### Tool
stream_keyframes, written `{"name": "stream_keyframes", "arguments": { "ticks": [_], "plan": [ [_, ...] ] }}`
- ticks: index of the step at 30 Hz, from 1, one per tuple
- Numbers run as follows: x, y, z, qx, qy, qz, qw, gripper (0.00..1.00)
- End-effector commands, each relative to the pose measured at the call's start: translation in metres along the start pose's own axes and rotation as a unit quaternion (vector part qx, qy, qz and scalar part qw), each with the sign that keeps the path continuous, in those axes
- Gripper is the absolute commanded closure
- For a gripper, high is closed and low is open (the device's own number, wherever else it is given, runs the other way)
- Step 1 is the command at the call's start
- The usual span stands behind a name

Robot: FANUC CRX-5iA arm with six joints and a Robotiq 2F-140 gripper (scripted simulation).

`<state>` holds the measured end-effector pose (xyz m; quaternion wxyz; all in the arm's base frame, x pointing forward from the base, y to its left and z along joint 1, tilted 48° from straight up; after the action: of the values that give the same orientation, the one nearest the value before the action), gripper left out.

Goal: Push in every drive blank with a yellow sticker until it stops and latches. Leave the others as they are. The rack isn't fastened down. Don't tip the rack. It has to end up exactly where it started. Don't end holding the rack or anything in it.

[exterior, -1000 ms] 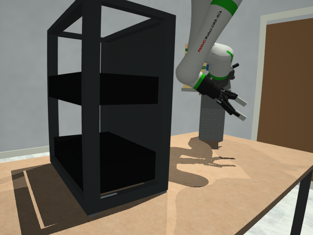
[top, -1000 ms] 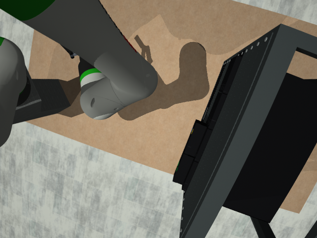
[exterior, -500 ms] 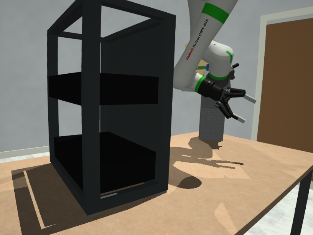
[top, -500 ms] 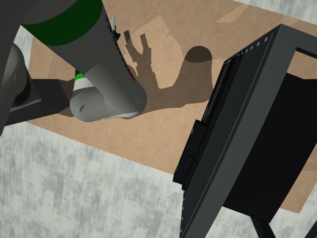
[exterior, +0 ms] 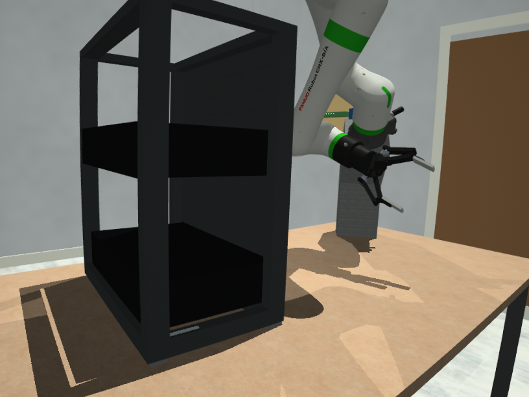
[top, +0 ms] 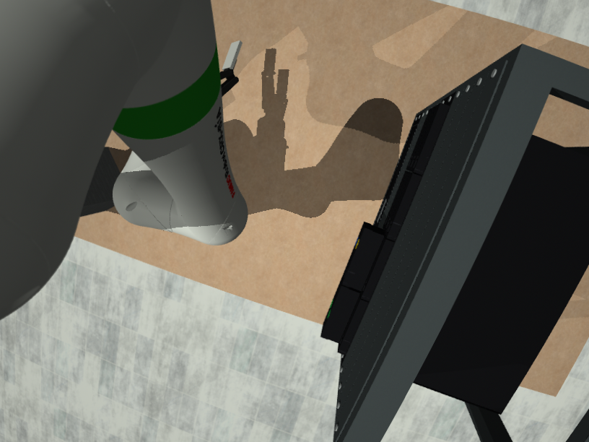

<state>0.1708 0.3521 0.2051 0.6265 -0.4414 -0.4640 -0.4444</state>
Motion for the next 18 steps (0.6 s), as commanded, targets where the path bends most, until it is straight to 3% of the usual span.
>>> {"name": "stream_keyframes", "arguments": {
  "ticks": [1, 10, 12, 18],
  "plan": [
    [0.015, 0.016, -0.001, -0.029, 0.038, 0.048, 0.998, 0.0],
    [0.05, 0.062, -0.019, -0.094, 0.143, 0.152, 0.974, 0.0],
    [0.05, 0.062, -0.019, -0.094, 0.143, 0.152, 0.974, 0.0],
    [0.07, 0.094, -0.041, -0.131, 0.214, 0.208, 0.946, 0.0]
  ]
}}
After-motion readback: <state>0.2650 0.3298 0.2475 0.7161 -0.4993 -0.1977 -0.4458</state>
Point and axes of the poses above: the point where the finger pads meet when closed, its own z axis out along the fingers, its own y axis across the jaws, x = y × z, the point moved 2 cm from there along -z, back along the fingers, and after that the axes turned 13 degrees about -z, right-handed, at the moved point
